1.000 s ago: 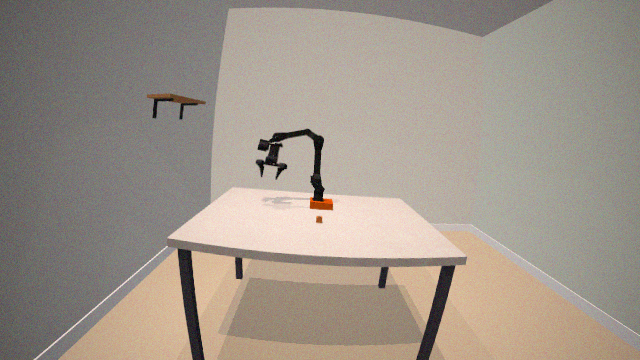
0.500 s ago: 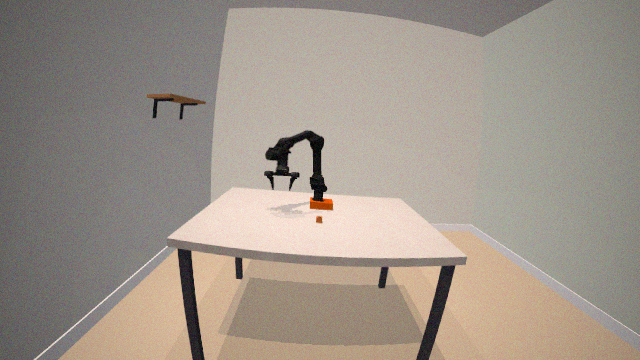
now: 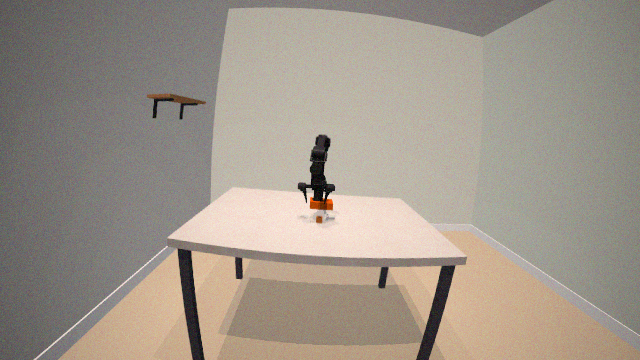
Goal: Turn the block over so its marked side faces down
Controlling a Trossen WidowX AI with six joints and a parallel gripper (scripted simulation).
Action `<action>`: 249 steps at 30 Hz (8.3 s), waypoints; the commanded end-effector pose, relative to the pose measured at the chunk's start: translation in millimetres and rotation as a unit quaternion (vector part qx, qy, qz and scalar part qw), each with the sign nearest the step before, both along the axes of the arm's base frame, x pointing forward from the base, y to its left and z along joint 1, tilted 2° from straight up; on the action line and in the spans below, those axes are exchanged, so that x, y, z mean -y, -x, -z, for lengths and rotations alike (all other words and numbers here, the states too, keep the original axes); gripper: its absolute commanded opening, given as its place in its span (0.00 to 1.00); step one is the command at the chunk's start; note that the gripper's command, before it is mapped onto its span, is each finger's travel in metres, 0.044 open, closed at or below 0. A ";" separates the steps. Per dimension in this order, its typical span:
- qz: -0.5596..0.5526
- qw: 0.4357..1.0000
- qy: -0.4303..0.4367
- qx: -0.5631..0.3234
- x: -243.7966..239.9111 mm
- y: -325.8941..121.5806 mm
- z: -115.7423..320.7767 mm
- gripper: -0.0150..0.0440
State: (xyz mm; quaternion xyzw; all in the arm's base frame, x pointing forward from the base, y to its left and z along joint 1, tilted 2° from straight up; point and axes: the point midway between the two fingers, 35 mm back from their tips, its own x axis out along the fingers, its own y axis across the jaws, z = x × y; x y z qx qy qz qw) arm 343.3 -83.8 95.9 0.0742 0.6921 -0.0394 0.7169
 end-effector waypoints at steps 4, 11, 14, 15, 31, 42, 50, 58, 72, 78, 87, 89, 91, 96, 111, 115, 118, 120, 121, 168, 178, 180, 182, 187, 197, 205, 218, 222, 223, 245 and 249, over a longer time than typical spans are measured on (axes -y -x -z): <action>0.006 1.000 0.008 -0.005 -25.9 -11.9 2.1 1.00; 0.006 1.000 0.008 -0.005 -27.0 -12.8 37.2 1.00; 0.006 1.000 0.008 -0.005 -27.0 -12.8 38.4 1.00; 0.006 1.000 0.008 -0.005 -26.9 -12.9 42.0 1.00; 0.006 1.000 0.008 -0.005 -27.0 -13.5 67.9 1.00; 0.006 1.000 0.008 -0.005 -27.7 -13.5 84.7 1.00; 0.006 1.000 0.008 -0.005 -27.7 -13.5 85.0 0.69; 0.006 1.000 0.008 -0.005 -27.7 -13.5 85.0 0.43; 0.006 1.000 0.008 -0.005 -27.5 -13.6 80.1 0.25; 0.006 1.000 0.008 -0.005 -26.7 -12.8 54.9 0.25; 0.007 0.999 0.015 0.036 -26.5 -14.5 59.2 0.25; 0.008 0.998 0.018 0.051 -26.4 -14.9 60.6 0.25; 0.009 0.998 0.020 0.066 -26.4 -15.2 61.7 0.25; 0.010 0.994 0.027 0.104 -26.4 -15.5 64.1 0.25; 0.015 0.976 0.044 0.215 -27.4 -11.1 65.9 0.25; 0.016 0.969 0.049 0.242 -27.8 -8.7 65.3 0.25; 0.017 0.968 0.050 0.247 -27.8 -8.2 65.2 0.25; 0.017 0.968 0.050 0.247 -27.8 -8.2 65.2 0.25; 0.017 0.967 0.050 0.248 -27.8 -8.5 65.6 0.25; 0.027 0.865 0.090 0.494 -29.2 -5.7 92.5 0.25; 0.027 0.865 0.090 0.494 -29.2 -5.7 92.5 0.25; 0.027 0.865 0.090 0.494 -29.2 -5.7 92.5 0.34; 0.027 0.865 0.090 0.494 -29.2 -5.7 92.5 0.43; 0.027 0.865 0.090 0.494 -29.2 -5.7 92.5 0.65; 0.027 0.865 0.090 0.494 -29.2 -5.7 92.5 1.00; 0.027 0.865 0.090 0.494 -29.2 -5.7 92.5 1.00; 0.027 0.865 0.090 0.494 -29.2 -5.7 92.5 1.00; 0.027 0.865 0.090 0.494 -29.2 -5.7 92.5 1.00; 0.027 0.865 0.090 0.494 -29.2 -5.7 92.5 1.00; 0.018 0.959 0.054 0.278 -29.7 10.0 26.8 1.00; 0.018 0.962 0.053 0.267 -30.4 14.5 25.2 1.00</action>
